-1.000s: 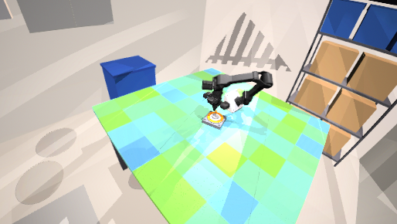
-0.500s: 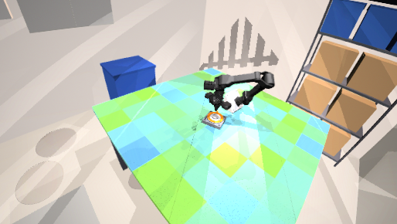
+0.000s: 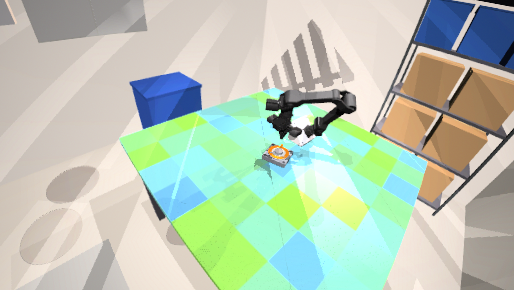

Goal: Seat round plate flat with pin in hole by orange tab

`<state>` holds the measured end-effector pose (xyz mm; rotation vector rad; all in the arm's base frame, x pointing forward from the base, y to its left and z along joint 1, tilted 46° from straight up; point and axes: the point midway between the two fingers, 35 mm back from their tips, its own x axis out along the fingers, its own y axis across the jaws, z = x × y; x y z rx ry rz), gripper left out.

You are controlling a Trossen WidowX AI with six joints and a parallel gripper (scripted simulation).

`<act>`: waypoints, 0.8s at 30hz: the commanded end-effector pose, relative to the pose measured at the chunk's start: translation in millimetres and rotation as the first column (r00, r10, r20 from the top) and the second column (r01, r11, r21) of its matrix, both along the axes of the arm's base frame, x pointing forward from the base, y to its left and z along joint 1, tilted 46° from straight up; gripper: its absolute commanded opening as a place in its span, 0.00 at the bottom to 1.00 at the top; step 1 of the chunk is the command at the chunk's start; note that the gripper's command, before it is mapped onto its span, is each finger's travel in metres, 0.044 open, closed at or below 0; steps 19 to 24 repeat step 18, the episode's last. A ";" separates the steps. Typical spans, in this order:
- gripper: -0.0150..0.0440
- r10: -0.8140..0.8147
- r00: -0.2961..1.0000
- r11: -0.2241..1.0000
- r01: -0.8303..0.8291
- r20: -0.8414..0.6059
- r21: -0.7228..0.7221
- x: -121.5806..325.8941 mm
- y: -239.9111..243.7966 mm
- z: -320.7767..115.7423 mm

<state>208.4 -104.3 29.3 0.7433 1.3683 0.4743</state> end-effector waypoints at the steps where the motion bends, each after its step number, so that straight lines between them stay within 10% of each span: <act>1: 0.25 0.004 1.000 1.000 -0.004 0.004 -0.006 -2.1 -8.7 8.9; 24: 0.25 -0.001 1.000 1.000 0.001 0.001 -0.001 -0.7 -2.9 2.8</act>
